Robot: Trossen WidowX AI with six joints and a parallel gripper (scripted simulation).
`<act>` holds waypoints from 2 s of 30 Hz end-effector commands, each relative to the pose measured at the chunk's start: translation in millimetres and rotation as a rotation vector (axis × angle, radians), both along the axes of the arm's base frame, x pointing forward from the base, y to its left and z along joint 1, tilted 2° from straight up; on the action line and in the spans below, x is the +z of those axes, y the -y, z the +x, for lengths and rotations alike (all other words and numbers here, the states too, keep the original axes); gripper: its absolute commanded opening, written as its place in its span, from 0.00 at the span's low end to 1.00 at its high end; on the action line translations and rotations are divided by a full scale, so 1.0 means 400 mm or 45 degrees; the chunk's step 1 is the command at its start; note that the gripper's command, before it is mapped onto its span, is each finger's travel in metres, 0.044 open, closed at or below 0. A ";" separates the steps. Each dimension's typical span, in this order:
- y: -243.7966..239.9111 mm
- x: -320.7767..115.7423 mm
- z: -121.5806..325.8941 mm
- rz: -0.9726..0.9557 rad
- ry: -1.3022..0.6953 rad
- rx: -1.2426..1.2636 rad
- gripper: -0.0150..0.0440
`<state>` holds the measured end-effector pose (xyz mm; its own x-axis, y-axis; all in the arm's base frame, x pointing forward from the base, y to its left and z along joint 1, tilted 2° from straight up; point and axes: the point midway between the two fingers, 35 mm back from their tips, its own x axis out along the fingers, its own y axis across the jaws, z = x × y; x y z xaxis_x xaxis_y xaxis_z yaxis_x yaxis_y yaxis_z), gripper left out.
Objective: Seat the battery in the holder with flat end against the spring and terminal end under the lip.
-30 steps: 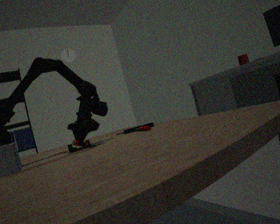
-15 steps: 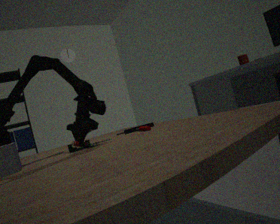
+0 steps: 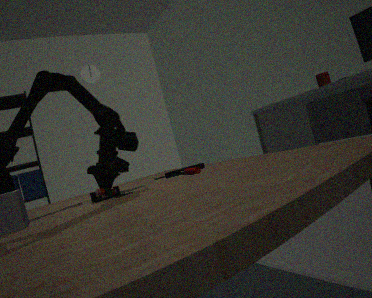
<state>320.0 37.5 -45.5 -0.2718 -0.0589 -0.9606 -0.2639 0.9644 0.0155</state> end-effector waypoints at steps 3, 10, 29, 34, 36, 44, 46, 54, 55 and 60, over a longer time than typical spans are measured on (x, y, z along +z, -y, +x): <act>-0.004 -0.003 0.016 0.025 0.071 0.004 0.38; -0.003 -0.005 0.012 0.036 0.109 0.006 0.38; -0.001 -0.008 0.001 0.063 0.211 0.014 0.38; 0.000 -0.010 -0.002 0.068 0.237 0.017 0.38; 0.000 -0.011 -0.003 0.071 0.248 0.018 0.38; 0.002 -0.011 -0.009 0.070 0.249 0.019 0.38; 0.003 -0.011 -0.013 0.069 0.250 0.019 0.38; 0.007 -0.012 -0.028 0.066 0.252 0.021 0.38; 0.007 -0.012 -0.030 0.066 0.252 0.021 0.38; 0.009 -0.011 -0.038 0.064 0.254 0.022 0.38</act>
<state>308.6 34.3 -50.7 -0.0756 -0.0125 -0.9971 -0.2775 0.9607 0.0091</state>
